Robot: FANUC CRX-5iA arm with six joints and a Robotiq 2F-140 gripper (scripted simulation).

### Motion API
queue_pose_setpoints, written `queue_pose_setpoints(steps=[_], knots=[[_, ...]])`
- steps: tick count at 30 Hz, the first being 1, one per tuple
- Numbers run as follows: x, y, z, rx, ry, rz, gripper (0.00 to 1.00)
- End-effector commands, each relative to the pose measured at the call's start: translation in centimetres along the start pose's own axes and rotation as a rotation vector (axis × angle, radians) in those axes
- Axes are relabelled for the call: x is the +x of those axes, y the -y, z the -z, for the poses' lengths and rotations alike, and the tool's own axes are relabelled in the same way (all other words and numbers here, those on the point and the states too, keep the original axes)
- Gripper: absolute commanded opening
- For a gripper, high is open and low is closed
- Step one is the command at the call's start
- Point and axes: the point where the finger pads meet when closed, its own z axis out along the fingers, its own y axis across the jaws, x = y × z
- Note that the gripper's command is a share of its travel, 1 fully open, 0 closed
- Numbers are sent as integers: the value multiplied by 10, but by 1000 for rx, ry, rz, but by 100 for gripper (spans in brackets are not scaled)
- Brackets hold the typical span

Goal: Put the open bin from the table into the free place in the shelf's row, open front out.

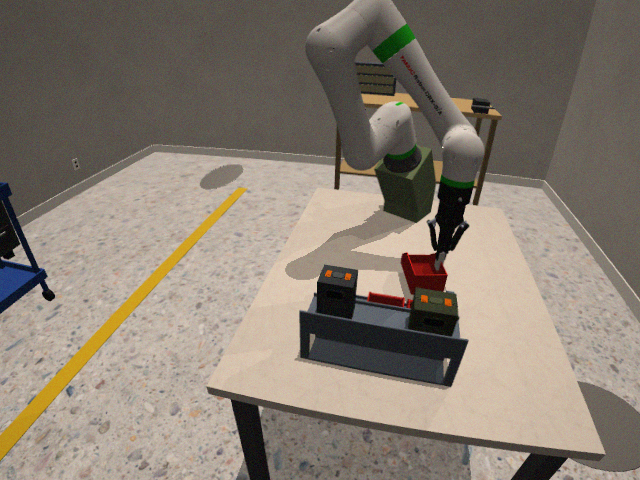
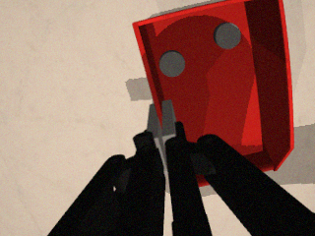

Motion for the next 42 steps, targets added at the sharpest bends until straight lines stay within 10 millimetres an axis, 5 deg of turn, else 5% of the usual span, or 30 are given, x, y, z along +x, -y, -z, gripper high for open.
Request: queue_pose_setpoints(steps=[1,18,42], knots=[[0,-1,0,0,0,-1,0],[-5,-18,0,0,0,-22,0],[-25,-87,-1,0,0,-105,0]])
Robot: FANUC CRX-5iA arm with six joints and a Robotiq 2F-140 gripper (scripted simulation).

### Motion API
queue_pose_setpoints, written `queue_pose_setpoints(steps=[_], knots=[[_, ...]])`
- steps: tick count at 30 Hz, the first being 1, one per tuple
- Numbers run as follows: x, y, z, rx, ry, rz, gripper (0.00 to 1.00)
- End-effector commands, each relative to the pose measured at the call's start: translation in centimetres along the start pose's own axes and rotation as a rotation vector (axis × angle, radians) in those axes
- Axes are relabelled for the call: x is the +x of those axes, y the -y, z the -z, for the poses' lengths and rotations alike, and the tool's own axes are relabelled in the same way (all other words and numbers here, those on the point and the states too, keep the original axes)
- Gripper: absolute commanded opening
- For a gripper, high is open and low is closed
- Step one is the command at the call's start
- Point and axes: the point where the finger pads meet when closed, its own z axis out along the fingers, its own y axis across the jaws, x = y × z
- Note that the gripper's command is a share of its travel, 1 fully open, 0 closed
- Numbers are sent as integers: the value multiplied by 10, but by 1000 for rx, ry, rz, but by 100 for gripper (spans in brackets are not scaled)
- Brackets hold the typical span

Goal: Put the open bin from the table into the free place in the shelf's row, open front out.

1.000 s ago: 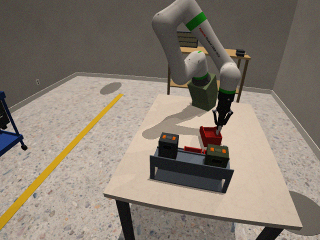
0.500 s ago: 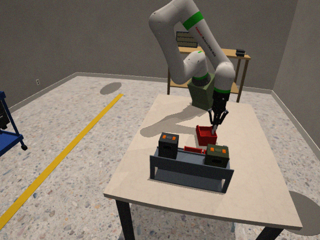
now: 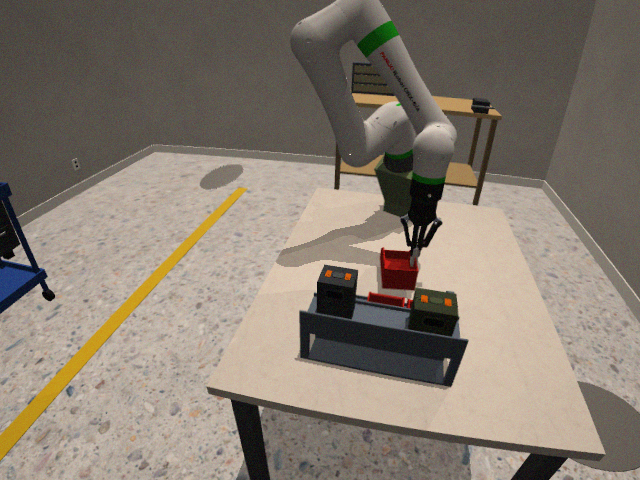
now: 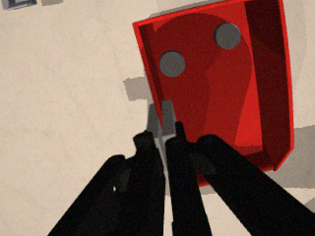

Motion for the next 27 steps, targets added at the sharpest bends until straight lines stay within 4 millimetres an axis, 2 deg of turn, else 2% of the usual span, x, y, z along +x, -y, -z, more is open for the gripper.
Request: queue_pose_setpoints(steps=[1,4,19,21,27], knots=[[-3,-15,0,1,0,-17,0],[-3,-19,0,1,0,-21,0],[-13,-71,-1,1,0,-83,0],[-13,-71,-1,1,0,-83,0],[-17,-88,-1,1,0,-104,0]])
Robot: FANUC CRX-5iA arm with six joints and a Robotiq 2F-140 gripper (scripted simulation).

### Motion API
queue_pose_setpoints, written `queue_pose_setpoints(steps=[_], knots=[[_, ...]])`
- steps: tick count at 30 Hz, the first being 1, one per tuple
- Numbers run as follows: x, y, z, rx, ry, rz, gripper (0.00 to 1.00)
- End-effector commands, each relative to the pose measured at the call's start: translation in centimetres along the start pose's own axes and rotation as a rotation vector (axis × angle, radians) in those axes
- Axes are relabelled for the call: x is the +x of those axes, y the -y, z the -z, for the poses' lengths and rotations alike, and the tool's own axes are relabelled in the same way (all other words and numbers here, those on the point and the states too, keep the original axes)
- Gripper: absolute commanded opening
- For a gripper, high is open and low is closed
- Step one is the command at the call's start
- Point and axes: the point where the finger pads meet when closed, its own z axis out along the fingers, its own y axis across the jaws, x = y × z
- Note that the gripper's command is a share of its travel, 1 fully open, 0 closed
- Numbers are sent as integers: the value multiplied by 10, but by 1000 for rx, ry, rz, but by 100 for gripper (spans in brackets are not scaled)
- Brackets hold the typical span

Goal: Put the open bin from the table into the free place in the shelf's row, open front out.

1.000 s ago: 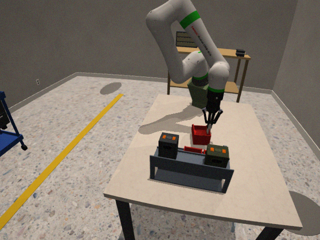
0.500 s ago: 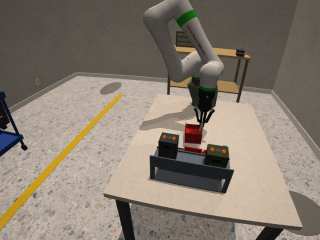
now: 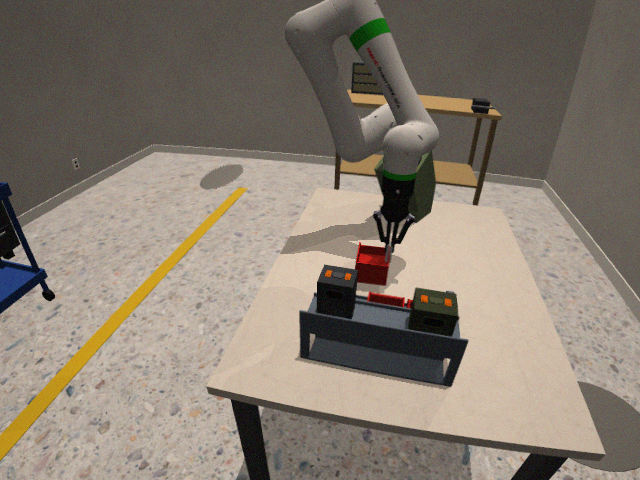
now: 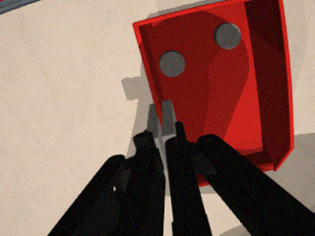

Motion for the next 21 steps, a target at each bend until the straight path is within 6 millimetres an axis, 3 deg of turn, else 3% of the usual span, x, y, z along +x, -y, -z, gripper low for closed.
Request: queue_pose_setpoints(steps=[1,21], knots=[[-1,-11,0,1,0,-12,0],[-4,-44,-1,1,0,-51,0]])
